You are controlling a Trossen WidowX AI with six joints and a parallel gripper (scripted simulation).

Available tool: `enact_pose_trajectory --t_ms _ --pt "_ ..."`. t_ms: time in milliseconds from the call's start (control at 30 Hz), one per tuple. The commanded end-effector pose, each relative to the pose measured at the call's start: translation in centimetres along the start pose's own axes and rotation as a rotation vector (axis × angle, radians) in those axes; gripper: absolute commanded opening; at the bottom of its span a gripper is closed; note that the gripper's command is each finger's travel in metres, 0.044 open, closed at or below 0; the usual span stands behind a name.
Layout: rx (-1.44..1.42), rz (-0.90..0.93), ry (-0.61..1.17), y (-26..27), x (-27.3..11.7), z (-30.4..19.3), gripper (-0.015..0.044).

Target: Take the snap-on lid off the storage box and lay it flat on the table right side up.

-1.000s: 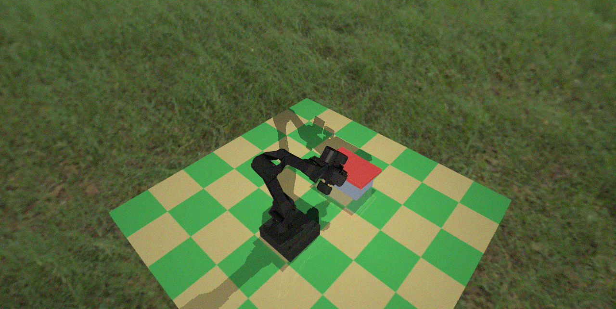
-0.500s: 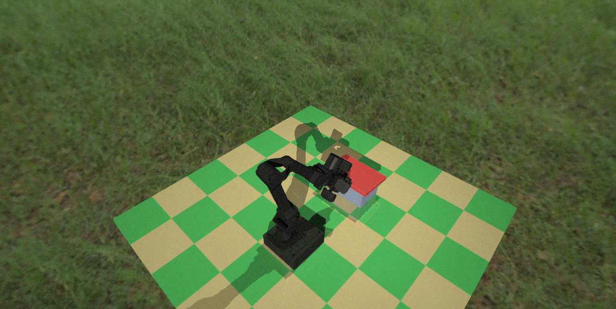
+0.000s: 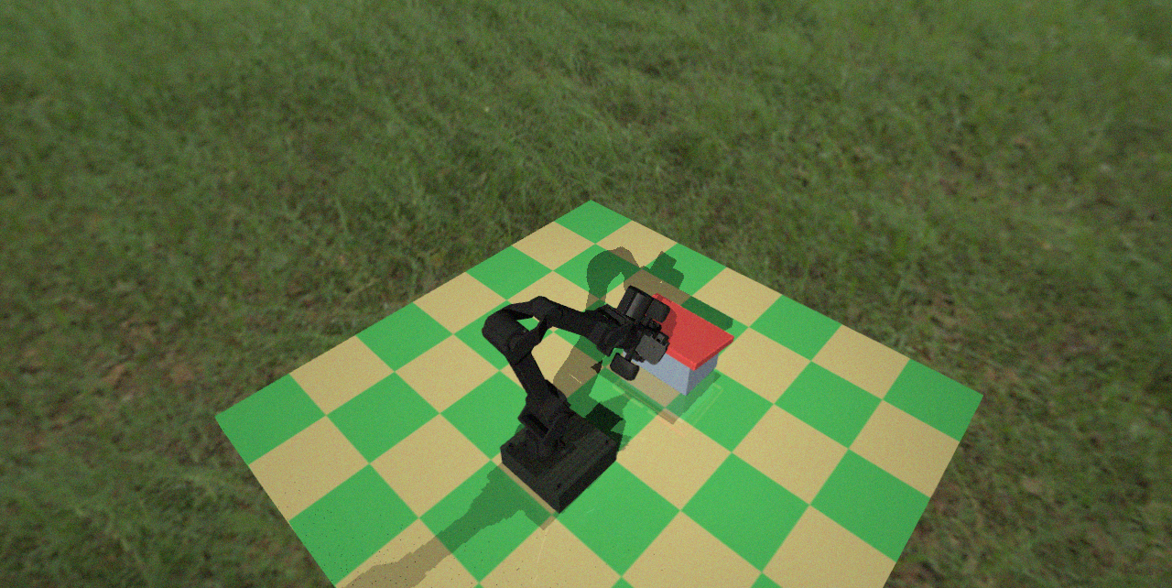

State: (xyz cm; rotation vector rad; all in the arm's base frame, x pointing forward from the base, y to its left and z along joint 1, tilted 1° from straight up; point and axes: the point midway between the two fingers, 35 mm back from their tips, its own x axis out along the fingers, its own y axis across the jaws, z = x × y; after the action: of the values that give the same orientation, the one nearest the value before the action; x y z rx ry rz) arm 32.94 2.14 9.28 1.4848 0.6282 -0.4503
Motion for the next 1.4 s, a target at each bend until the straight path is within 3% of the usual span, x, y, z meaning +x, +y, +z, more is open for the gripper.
enact_pose_trajectory --t_ms 0,1367 --pt "0.002 0.015 -0.004 0.9 -0.4 0.1 0.0" --pt "0.002 0.018 -0.004 6.9 -1.8 0.1 0.0"
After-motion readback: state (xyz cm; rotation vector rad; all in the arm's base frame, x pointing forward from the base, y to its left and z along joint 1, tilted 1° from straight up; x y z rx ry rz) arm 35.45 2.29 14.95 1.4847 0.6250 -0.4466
